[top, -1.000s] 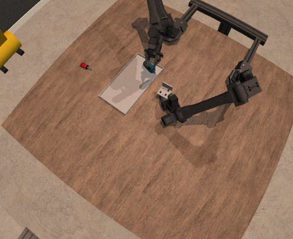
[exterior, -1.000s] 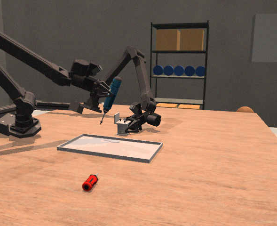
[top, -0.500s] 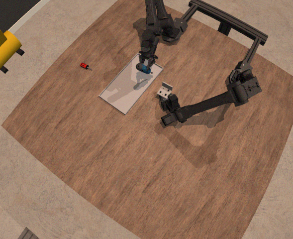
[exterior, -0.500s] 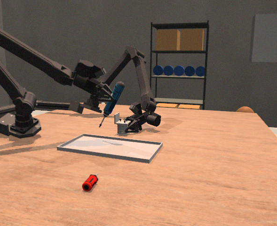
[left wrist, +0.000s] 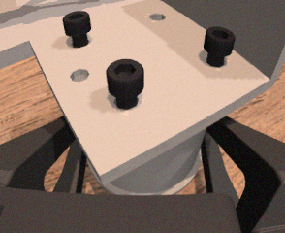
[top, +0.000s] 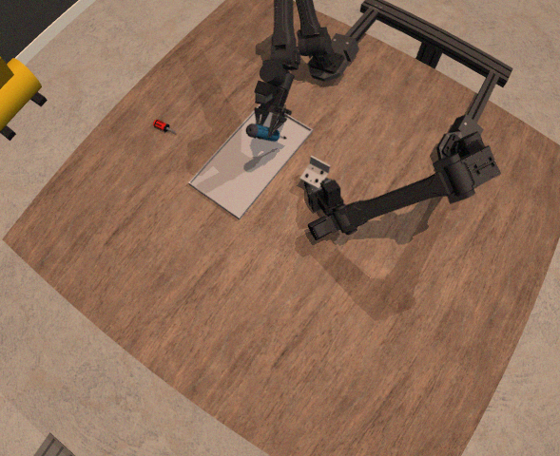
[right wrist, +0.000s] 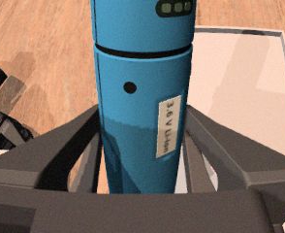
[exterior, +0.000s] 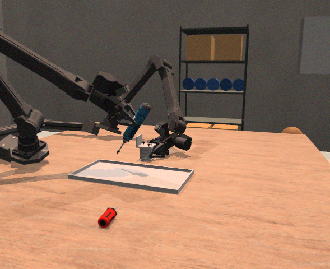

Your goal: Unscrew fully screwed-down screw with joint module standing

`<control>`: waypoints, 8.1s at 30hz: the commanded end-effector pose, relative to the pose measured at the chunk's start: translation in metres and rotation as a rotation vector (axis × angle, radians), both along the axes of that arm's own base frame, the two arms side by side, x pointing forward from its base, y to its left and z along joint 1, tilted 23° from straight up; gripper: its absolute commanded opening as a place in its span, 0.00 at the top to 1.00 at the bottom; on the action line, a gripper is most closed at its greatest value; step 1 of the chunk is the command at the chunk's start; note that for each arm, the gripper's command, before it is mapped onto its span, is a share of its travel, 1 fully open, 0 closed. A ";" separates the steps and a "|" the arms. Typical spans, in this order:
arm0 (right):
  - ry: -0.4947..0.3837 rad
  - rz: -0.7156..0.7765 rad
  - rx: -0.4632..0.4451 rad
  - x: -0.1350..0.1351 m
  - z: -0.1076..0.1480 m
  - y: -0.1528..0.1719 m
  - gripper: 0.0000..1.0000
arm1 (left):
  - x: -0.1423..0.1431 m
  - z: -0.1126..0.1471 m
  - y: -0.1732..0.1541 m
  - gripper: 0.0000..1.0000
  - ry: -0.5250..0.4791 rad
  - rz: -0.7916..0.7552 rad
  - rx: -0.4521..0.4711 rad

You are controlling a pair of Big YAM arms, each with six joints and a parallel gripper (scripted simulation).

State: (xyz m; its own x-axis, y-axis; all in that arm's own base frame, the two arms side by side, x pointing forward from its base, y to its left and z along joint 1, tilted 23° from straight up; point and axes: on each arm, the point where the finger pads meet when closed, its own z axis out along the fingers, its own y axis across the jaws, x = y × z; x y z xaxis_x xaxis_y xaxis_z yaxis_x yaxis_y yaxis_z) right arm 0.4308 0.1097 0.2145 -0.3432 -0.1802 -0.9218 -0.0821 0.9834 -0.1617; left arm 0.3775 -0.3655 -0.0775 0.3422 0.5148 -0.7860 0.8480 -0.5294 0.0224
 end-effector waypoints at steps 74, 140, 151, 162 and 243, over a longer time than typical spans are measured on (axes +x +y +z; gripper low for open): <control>0.222 -0.582 0.391 0.042 0.068 -0.196 0.58 | 0.006 0.006 -0.004 0.41 -0.017 -0.002 -0.012; 0.401 -1.257 0.812 -0.074 0.090 -0.369 0.58 | 0.006 0.006 -0.004 0.41 -0.017 -0.002 -0.012; 0.418 -1.358 0.882 -0.098 0.094 -0.384 0.58 | 0.006 0.006 -0.004 0.41 -0.017 -0.002 -0.012; 0.419 -1.405 0.922 -0.110 0.105 -0.386 0.58 | 0.006 0.006 -0.004 0.41 -0.017 -0.002 -0.012; 0.404 -1.402 0.916 -0.104 0.086 -0.399 0.58 | 0.006 0.006 -0.004 0.41 -0.017 -0.002 -0.012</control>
